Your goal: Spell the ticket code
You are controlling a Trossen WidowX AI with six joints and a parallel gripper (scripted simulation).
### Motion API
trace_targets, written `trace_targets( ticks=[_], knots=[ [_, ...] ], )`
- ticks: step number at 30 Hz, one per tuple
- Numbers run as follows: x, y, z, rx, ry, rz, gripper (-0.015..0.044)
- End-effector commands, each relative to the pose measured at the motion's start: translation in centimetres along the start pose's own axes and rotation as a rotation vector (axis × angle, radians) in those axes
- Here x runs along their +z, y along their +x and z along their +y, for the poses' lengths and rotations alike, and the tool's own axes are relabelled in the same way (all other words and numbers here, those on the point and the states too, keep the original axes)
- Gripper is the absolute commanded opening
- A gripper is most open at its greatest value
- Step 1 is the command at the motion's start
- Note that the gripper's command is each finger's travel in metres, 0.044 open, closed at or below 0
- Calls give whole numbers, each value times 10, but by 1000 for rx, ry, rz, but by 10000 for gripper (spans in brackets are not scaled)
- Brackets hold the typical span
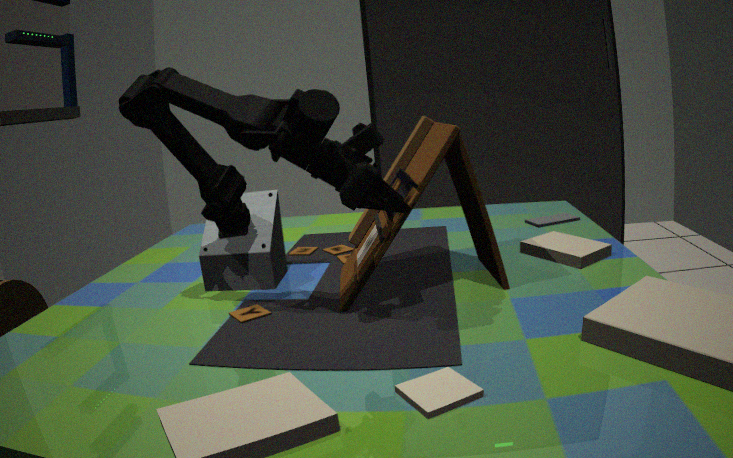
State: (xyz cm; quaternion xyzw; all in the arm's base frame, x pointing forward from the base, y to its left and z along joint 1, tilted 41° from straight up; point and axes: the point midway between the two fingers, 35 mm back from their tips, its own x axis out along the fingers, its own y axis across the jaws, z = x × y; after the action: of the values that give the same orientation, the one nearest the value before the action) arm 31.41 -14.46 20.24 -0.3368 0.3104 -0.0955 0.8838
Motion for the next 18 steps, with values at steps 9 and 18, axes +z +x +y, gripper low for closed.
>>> trace_targets(
  ticks=[9,18],
  knots=[
    [-2,0,8,0,3,5,0],
    [-2,0,12,0,4,5,0]
  ],
)
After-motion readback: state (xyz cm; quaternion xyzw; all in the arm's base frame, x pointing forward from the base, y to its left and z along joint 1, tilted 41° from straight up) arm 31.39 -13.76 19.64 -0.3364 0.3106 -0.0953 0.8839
